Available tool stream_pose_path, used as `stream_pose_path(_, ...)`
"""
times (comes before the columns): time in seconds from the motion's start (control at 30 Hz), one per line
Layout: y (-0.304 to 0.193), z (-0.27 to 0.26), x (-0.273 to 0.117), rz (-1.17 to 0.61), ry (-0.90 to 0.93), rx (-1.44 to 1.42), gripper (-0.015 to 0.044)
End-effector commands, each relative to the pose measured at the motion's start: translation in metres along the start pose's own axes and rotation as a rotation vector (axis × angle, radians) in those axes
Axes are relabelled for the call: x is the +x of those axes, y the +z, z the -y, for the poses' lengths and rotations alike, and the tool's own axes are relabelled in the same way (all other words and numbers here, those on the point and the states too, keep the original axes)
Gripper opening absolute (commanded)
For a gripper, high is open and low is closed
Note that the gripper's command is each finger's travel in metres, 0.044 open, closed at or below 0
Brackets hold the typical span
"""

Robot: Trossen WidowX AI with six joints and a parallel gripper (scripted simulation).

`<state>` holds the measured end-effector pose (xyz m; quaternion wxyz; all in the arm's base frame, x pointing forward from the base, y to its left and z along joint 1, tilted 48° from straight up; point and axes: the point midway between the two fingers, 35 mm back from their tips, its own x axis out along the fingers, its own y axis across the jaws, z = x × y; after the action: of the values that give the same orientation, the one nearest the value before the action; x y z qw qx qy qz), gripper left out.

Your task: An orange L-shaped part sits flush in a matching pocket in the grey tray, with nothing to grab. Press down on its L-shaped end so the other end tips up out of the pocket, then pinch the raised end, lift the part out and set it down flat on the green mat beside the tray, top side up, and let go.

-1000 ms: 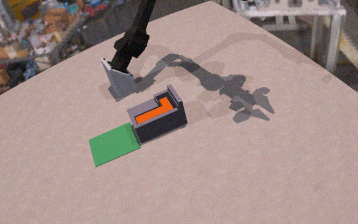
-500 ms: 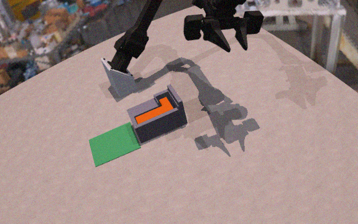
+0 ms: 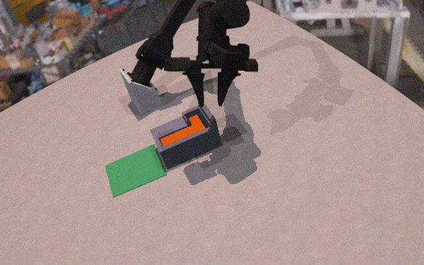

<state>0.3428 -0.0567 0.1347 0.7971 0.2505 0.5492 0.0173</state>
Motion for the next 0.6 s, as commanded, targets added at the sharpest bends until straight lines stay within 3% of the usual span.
stream_pose_path(0.0, -0.0789, 0.0035, -0.0063, -0.420, 0.347, 0.008, 0.0180)
stream_pose_path(0.57, -0.0841, 0.0008, -0.0075, -0.442, 0.389, 0.019, 0.0180)
